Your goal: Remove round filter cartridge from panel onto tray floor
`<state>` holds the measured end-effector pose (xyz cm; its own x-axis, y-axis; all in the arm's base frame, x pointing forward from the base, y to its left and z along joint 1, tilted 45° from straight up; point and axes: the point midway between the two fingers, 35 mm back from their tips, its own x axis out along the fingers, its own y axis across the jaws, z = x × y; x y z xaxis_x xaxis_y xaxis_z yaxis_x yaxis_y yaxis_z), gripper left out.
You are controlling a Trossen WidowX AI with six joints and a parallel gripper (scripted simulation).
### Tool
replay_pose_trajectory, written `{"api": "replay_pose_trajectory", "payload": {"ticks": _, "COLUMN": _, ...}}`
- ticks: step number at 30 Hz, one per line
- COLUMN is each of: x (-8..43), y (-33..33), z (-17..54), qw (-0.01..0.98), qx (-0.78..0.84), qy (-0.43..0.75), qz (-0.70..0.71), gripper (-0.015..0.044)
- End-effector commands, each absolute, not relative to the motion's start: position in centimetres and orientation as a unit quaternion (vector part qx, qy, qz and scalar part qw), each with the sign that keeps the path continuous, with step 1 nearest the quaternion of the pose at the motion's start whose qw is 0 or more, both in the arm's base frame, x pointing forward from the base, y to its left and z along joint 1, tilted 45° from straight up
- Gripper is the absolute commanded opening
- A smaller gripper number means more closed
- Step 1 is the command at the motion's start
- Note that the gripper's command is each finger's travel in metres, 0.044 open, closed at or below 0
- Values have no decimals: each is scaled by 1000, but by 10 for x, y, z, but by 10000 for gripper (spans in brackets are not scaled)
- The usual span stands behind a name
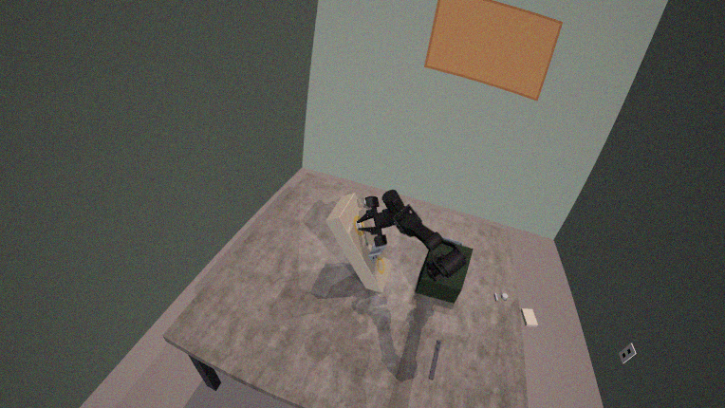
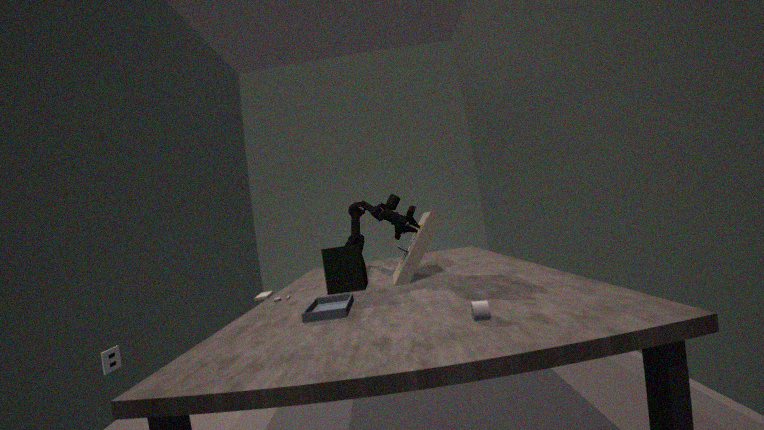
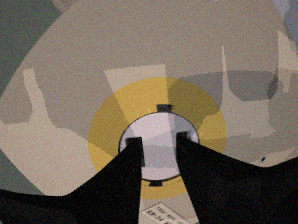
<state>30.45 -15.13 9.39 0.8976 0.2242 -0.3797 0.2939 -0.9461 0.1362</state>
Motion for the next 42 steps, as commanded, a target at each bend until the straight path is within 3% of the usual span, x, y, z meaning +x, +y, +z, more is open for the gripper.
{"api": "replay_pose_trajectory", "payload": {"ticks": 1, "x": 311, "y": -148, "z": 89, "qw": 97, "qx": 967, "qy": 136, "qz": -190, "gripper": 104}}
{"api": "replay_pose_trajectory", "payload": {"ticks": 28, "x": 314, "y": -147, "z": 88, "qw": 97, "qx": 968, "qy": 136, "qz": -190, "gripper": 104}}
{"api": "replay_pose_trajectory", "payload": {"ticks": 37, "x": 305, "y": -151, "z": 93, "qw": 94, "qx": 970, "qy": 132, "qz": -181, "gripper": 44}}
{"api": "replay_pose_trajectory", "payload": {"ticks": 39, "x": 305, "y": -151, "z": 93, "qw": 94, "qx": 970, "qy": 132, "qz": -181, "gripper": 0}}
{"api": "replay_pose_trajectory", "payload": {"ticks": 42, "x": 306, "y": -151, "z": 92, "qw": 103, "qx": 969, "qy": 134, "qz": -181, "gripper": 0}}
